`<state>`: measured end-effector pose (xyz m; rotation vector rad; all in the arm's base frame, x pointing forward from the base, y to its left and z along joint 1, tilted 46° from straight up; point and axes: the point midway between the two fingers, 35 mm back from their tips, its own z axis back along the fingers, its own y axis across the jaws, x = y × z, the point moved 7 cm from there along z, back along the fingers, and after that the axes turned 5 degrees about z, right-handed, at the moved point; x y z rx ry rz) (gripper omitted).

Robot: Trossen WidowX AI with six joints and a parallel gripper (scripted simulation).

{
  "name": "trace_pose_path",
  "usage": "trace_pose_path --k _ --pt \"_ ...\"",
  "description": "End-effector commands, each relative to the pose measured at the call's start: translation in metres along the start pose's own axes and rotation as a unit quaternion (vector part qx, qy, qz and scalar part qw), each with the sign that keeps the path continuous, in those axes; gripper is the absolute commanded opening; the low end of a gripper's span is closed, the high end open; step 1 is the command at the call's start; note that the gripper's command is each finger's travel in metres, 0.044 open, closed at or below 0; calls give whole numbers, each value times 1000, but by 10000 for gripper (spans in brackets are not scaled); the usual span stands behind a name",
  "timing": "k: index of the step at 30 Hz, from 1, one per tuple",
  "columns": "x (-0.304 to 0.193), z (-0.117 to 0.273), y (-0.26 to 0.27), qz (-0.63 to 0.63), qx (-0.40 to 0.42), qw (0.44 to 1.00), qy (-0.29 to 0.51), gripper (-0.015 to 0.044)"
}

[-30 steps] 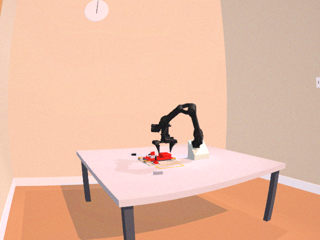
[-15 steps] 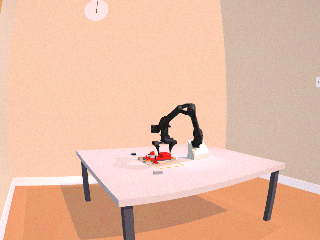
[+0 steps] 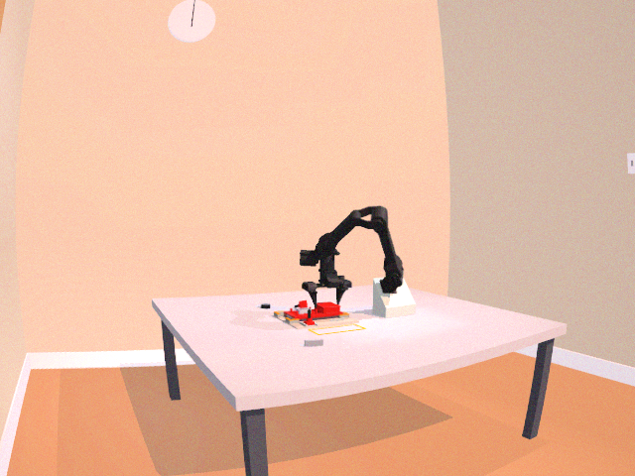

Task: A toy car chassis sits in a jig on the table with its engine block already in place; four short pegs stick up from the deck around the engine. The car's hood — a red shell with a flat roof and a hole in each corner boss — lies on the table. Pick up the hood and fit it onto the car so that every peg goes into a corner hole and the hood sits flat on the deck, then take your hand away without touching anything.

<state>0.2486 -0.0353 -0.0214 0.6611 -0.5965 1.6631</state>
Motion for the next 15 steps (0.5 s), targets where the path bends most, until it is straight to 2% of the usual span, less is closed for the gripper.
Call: trace_pose_path --k 1,11,15 --pt "0 -2 0 -1 -1 1000 -1 440" --pt "0 -7 0 -1 -1 1000 -1 440" --pt "0 -5 0 0 0 1000 0 335"
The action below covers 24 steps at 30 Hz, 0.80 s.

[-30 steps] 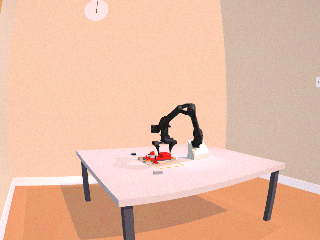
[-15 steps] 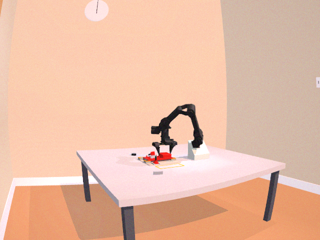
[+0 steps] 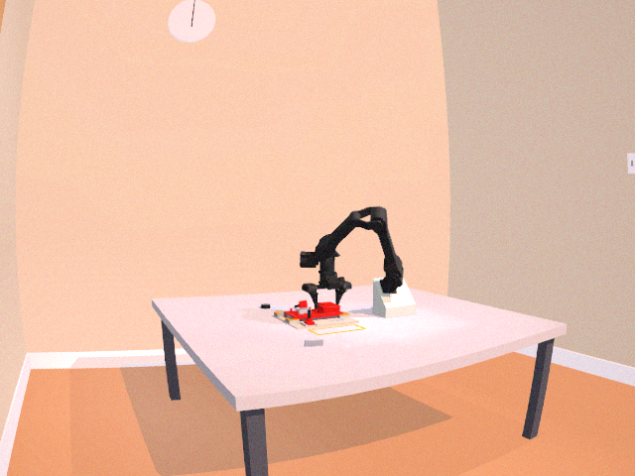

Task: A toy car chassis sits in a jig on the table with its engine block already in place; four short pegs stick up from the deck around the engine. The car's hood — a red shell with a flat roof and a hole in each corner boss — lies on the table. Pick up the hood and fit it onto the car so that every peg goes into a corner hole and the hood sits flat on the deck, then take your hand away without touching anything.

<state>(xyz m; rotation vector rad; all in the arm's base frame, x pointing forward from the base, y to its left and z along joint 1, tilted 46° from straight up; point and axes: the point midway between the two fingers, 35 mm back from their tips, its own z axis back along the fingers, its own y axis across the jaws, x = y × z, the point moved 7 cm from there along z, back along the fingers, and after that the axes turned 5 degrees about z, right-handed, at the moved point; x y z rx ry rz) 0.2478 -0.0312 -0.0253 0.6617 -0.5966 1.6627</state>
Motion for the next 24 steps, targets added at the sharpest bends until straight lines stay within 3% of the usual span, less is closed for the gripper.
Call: trace_pose_path --k 1,9,19,24 --pt "0 0 0 0 0 1000 0 328" --pt "0 0 0 0 0 1000 0 275" --pt "0 10 0 0 0 1000 0 12" --pt "0 19 0 0 0 1000 0 0"
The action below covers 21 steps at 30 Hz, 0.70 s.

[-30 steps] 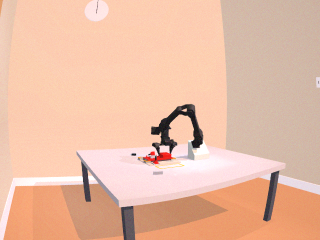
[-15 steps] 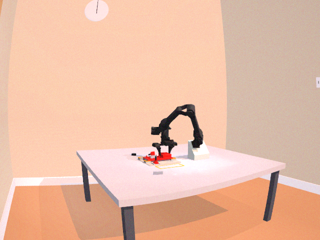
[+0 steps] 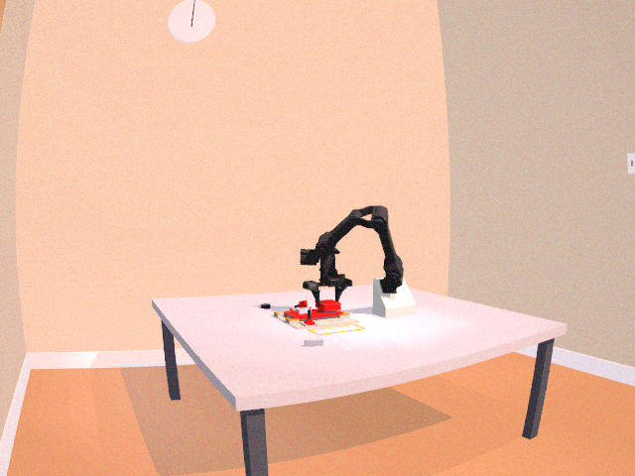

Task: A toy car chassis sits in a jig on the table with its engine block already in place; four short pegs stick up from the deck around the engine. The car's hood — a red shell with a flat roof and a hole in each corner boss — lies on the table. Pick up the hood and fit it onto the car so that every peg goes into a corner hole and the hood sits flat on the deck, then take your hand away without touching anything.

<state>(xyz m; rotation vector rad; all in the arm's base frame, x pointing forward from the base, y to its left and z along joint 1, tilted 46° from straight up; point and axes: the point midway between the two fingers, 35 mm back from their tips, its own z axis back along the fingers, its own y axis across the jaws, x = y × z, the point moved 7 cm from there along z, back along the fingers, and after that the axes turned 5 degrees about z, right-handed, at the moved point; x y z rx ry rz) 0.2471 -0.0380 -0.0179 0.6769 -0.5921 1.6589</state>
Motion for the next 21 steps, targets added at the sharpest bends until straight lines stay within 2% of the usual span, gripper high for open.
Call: trace_pose_path --k 1,21 --pt "-1 11 -2 3 -5 1000 4 0" --pt "-1 58 -1 3 -4 1000 5 0"
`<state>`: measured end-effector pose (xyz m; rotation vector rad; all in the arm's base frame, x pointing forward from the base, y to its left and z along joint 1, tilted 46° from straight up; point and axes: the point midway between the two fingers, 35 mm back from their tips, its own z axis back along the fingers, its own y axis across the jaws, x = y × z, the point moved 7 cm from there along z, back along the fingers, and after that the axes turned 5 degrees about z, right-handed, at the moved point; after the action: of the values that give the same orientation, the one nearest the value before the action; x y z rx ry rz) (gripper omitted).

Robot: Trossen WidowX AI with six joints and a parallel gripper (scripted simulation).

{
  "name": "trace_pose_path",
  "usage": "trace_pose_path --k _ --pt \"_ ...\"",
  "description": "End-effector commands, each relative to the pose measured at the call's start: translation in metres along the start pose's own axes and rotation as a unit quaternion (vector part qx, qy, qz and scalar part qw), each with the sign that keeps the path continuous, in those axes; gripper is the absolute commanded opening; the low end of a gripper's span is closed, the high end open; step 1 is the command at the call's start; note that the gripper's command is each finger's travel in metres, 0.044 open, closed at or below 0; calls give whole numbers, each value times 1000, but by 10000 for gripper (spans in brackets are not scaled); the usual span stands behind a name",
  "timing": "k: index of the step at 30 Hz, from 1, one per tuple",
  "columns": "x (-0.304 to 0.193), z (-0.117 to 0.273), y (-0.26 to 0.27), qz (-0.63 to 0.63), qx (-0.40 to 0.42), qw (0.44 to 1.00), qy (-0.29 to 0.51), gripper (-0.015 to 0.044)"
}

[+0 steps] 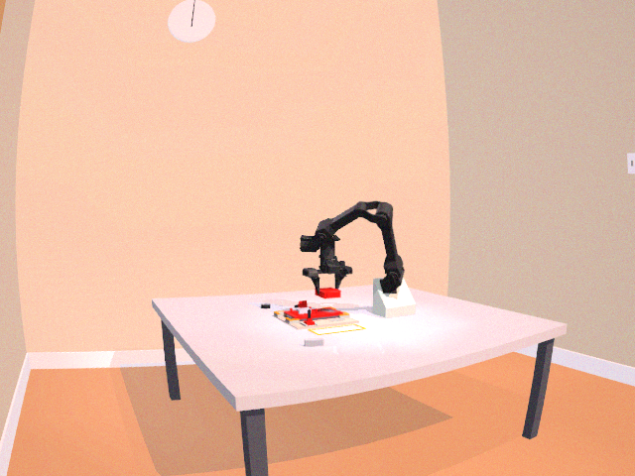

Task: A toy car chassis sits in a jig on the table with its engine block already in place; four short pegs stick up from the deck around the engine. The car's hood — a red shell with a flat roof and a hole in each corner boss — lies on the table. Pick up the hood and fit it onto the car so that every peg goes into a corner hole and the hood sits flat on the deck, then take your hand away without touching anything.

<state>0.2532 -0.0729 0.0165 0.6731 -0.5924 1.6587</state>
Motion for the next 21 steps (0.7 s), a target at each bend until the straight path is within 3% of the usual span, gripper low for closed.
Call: trace_pose_path --k 1,8,21 --pt "0 10 -1 2 -3 1000 4 0" --pt "0 9 -1 -7 -1 1000 1 0" --pt "-2 12 -21 -154 -2 988 2 0"
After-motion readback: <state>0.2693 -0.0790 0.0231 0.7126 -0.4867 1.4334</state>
